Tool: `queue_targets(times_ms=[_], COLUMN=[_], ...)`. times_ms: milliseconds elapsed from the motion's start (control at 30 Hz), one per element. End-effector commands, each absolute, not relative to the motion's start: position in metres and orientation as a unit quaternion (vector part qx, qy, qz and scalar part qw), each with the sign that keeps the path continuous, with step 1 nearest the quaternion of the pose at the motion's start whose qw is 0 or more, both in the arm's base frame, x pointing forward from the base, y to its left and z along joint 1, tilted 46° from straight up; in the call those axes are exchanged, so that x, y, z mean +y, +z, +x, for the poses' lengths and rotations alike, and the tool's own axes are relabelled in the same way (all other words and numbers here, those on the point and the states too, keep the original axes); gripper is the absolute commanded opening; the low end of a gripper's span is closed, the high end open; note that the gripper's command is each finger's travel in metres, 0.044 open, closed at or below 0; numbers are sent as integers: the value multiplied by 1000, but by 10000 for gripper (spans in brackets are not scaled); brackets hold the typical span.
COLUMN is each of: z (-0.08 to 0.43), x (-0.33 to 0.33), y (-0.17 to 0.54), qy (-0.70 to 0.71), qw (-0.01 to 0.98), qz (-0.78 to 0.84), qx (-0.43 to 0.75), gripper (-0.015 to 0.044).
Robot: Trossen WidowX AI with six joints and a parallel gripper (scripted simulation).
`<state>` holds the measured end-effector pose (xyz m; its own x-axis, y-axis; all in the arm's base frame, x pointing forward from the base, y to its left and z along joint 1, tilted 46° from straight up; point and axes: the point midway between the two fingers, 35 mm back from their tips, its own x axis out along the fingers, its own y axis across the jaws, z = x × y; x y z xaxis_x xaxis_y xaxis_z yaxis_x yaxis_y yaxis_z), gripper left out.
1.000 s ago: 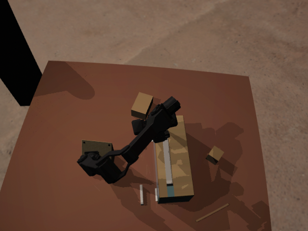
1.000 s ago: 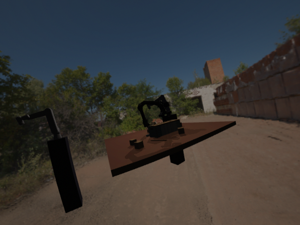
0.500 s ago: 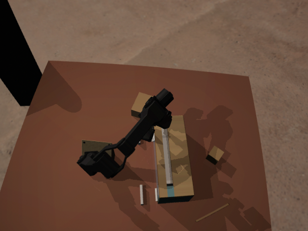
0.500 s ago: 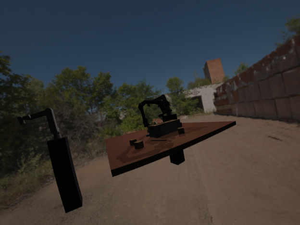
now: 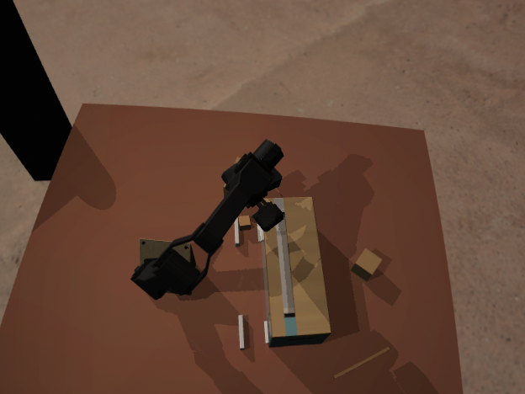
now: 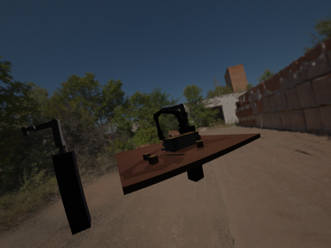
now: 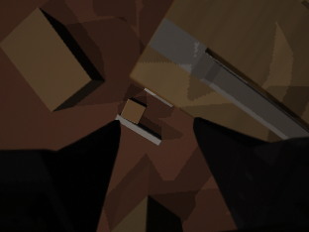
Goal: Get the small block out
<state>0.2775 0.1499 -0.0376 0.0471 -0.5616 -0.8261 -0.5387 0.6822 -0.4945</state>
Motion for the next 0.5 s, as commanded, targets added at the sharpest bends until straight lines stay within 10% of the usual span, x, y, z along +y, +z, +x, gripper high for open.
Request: queue_targets(times_ms=[0,467], z=[268,258], x=[158,170], y=[-47,-51], qy=[261,463], qw=[350,-1], qz=[-666,-781], qx=[605,418], gripper=[285,285])
